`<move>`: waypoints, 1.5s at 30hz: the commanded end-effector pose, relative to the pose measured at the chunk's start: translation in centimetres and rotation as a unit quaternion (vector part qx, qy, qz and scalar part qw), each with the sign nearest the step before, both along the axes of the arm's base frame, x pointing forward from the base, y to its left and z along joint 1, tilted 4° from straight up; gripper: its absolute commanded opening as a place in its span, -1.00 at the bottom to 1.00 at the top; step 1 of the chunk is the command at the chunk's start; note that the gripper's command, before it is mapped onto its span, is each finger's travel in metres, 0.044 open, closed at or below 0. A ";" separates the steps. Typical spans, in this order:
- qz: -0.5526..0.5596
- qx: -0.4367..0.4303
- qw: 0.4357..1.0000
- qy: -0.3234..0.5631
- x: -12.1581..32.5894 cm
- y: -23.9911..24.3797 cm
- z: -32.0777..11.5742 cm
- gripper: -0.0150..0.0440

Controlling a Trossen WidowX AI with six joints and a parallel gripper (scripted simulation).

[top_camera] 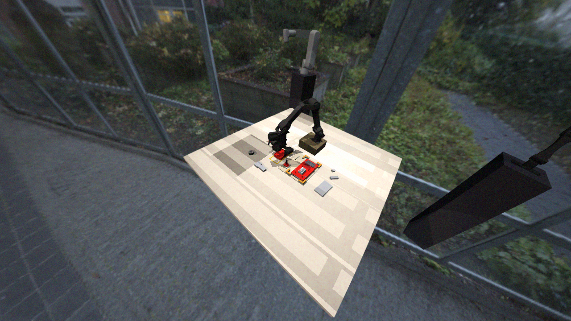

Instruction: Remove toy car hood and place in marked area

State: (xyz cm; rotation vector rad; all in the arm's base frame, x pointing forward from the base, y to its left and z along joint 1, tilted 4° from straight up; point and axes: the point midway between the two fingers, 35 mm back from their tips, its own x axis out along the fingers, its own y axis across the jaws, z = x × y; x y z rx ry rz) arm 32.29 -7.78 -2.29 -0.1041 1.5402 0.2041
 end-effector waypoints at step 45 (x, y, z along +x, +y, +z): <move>0.000 -0.003 1.000 0.000 -0.1 -0.4 7.2 1.00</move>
